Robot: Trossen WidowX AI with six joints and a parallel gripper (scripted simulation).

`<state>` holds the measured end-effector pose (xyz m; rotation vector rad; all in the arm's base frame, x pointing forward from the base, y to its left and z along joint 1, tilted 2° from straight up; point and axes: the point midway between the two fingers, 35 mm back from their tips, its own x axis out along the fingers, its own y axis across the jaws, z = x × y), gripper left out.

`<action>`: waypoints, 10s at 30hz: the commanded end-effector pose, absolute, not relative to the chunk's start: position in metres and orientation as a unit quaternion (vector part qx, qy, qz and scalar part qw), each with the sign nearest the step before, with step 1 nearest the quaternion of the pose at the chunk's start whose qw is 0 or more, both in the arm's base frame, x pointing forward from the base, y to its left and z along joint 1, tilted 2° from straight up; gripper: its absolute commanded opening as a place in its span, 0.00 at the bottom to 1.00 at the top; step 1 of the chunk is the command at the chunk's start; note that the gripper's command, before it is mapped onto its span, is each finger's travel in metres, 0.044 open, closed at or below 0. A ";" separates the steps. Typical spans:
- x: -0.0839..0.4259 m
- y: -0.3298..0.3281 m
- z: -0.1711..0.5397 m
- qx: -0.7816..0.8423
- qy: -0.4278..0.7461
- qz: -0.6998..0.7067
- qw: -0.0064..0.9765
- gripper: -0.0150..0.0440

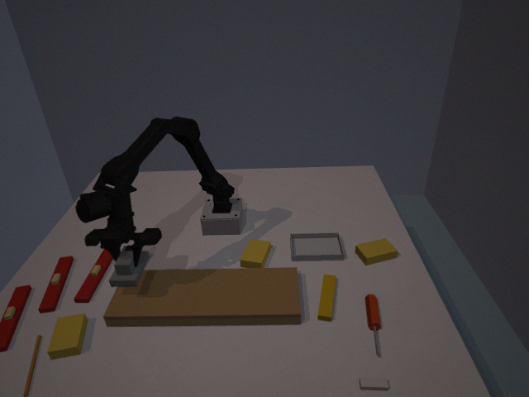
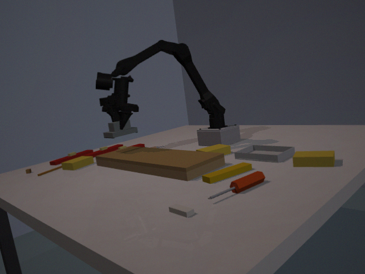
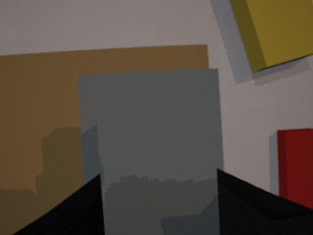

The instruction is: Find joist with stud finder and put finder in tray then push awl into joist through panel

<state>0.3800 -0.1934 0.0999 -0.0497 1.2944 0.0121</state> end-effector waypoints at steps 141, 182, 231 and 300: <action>0.369 0.072 0.026 -0.015 0.602 0.015 0.798 0.25; 0.364 0.183 0.026 -0.012 0.602 0.018 0.798 0.25; 0.366 0.144 0.026 -0.013 0.602 0.017 0.798 0.25; 0.374 -0.043 0.027 -0.019 0.602 0.012 0.798 0.25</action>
